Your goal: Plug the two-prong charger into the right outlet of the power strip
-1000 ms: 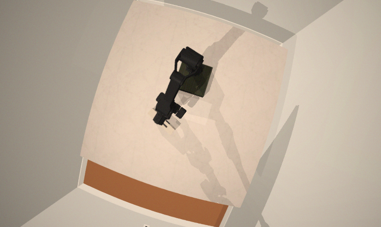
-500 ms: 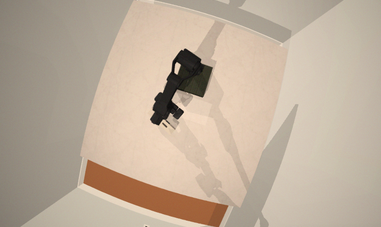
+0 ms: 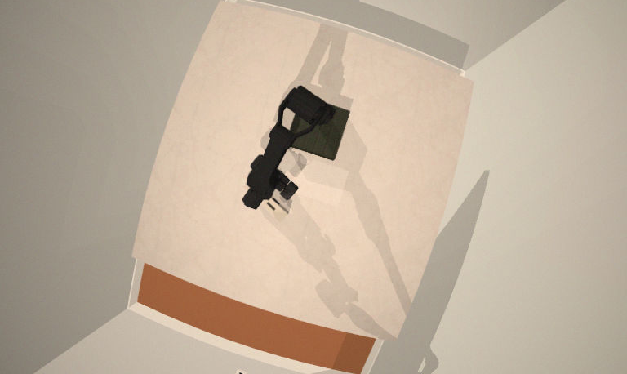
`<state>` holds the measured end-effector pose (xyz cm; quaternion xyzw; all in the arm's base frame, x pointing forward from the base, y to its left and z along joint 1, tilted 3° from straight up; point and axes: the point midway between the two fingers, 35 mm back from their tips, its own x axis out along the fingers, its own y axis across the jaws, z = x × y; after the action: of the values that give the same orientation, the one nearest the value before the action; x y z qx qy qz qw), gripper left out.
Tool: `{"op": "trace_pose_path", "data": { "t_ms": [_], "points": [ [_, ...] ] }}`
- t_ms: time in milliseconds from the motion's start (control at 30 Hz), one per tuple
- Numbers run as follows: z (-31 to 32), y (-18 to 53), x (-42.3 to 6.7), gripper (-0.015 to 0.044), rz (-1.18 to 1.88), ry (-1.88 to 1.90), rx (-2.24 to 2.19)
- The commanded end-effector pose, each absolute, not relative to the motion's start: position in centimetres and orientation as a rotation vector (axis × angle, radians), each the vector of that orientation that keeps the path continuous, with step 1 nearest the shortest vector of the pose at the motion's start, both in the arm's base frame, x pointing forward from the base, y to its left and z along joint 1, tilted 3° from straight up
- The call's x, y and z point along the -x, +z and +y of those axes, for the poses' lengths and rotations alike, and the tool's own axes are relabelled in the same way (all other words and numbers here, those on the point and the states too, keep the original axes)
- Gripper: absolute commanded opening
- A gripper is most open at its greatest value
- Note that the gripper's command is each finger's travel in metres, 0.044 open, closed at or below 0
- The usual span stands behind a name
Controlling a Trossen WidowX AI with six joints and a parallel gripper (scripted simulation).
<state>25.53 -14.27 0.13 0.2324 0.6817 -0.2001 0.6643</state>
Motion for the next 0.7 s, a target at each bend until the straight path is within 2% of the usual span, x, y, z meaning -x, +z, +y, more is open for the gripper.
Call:
{"op": "trace_pose_path", "data": {
  "t_ms": [0,667],
  "points": [
    [-14.7,0.3,-26.1,0.0,1.531,-0.457,-0.537],
    [-16.0,0.2,-27.3,0.0,1.526,-0.474,-0.555]
  ]
}}
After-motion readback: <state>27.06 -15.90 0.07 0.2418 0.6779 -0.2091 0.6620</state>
